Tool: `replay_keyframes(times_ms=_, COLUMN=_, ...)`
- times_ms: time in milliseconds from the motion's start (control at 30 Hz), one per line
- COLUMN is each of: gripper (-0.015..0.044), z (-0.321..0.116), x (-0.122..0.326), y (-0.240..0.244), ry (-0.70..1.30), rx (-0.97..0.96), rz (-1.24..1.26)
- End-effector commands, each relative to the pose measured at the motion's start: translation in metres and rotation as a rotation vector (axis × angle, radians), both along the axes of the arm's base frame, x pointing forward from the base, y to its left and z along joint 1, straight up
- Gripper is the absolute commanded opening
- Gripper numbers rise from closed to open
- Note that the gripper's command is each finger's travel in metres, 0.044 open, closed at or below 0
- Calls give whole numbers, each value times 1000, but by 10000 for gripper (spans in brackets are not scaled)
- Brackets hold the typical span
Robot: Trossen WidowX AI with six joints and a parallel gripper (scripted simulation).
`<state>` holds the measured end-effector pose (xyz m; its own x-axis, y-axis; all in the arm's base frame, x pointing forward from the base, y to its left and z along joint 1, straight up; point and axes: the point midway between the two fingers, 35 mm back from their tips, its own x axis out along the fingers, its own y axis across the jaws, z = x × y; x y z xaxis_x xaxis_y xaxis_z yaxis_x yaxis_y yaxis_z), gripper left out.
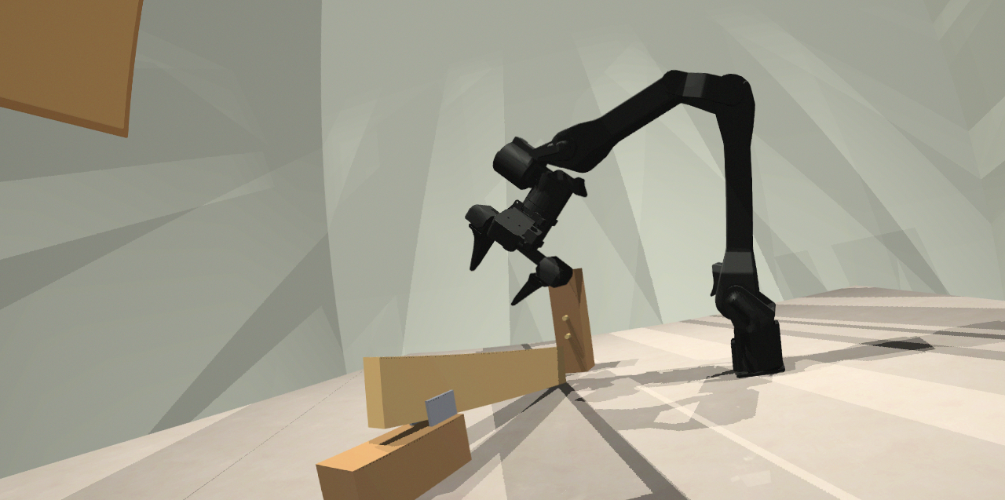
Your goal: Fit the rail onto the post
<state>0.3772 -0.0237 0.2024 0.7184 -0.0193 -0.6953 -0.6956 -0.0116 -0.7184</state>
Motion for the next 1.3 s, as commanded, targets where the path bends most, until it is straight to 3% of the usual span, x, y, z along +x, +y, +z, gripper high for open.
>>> replay_keyframes(times_ms=0, gripper=440, z=-53, x=-38, y=48, ry=495, rx=36, rz=38)
replay_keyframes(times_ms=167, gripper=440, z=-66, x=-70, y=68, ry=776, rx=7, rz=51)
replay_keyframes(times_ms=1267, gripper=440, z=-100, x=-65, y=71, ry=777, rx=7, rz=51)
